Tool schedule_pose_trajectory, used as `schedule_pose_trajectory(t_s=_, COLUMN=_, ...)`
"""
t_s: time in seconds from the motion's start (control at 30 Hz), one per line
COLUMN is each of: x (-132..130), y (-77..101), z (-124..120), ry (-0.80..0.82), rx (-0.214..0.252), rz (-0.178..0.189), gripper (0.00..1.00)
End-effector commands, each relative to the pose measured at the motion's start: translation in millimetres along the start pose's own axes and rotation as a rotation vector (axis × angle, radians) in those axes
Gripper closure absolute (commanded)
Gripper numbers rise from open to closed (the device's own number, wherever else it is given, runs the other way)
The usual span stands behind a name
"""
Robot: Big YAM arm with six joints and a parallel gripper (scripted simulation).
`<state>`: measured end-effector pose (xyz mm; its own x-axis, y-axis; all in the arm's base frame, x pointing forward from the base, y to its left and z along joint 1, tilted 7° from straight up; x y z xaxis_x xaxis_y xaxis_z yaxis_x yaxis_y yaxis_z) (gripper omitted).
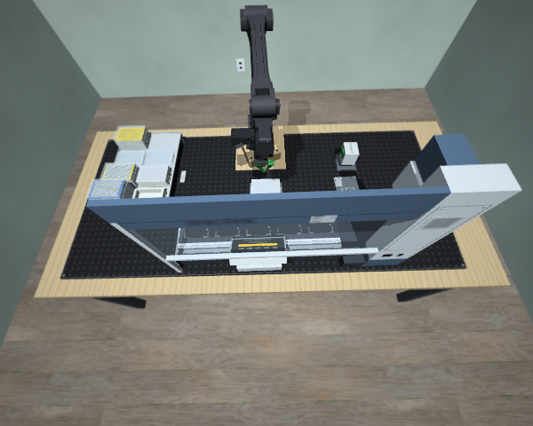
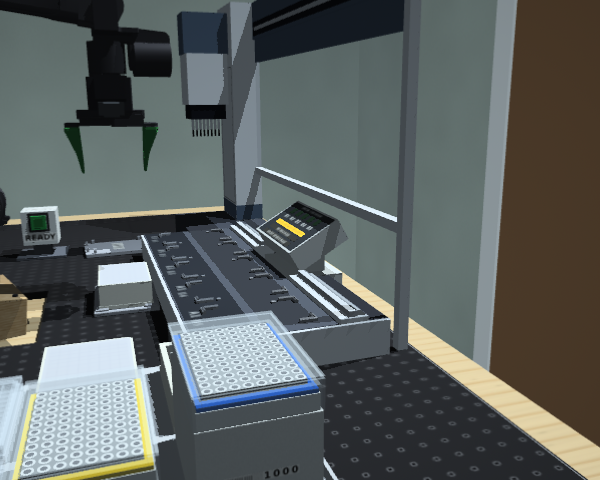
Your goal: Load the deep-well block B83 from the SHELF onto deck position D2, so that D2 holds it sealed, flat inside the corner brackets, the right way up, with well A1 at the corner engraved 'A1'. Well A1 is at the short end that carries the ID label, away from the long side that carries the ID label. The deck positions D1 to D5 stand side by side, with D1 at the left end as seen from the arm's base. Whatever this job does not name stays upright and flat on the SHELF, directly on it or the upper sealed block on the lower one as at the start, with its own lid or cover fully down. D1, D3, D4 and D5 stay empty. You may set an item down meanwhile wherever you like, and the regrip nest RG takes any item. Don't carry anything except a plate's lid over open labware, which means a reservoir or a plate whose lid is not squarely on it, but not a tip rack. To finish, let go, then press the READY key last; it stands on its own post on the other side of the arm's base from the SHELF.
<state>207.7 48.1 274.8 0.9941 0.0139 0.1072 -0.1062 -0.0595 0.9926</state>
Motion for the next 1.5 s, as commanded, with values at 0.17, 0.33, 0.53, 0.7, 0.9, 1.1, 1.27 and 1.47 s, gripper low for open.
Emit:
schedule_pose_trajectory(t_s=0.17, x=14.2, y=28.8, z=-4.3, ry=-0.009, rx=0.016, rz=0.082, gripper=0.0)
schedule_pose_trajectory(t_s=0.33, x=14.2, y=28.8, z=-4.3, ry=-0.009, rx=0.016, rz=0.082, gripper=0.0)
schedule_pose_trajectory(t_s=0.53, x=14.2, y=28.8, z=-4.3, ry=-0.009, rx=0.016, rz=0.082, gripper=0.0)
schedule_pose_trajectory(t_s=0.7, x=4.2, y=0.8, z=-2.1, ry=-0.008, rx=0.004, rz=0.025, gripper=0.0)
schedule_pose_trajectory(t_s=0.9, x=4.9, y=-9.4, z=-3.4, ry=-0.003, rx=0.003, rz=0.016, gripper=0.0)
schedule_pose_trajectory(t_s=1.1, x=5.0, y=-17.7, z=-3.1, ry=-0.005, rx=0.002, rz=0.016, gripper=0.0)
schedule_pose_trajectory(t_s=1.27, x=5.0, y=-26.1, z=-3.3, ry=-0.004, rx=0.002, rz=0.016, gripper=0.0)
schedule_pose_trajectory(t_s=1.47, x=5.0, y=-34.5, z=-3.5, ry=-0.003, rx=0.002, rz=0.016, gripper=0.0)
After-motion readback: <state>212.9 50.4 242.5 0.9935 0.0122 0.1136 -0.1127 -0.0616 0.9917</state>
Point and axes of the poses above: the point where the finger pads meet when closed, its own y axis back along the fingers, its own x axis across the jaws, z = x × y, the point moved 7 cm from there along y, back along the fingers, and after that the axes turned 8 degrees about -y, right-handed, at the moved point
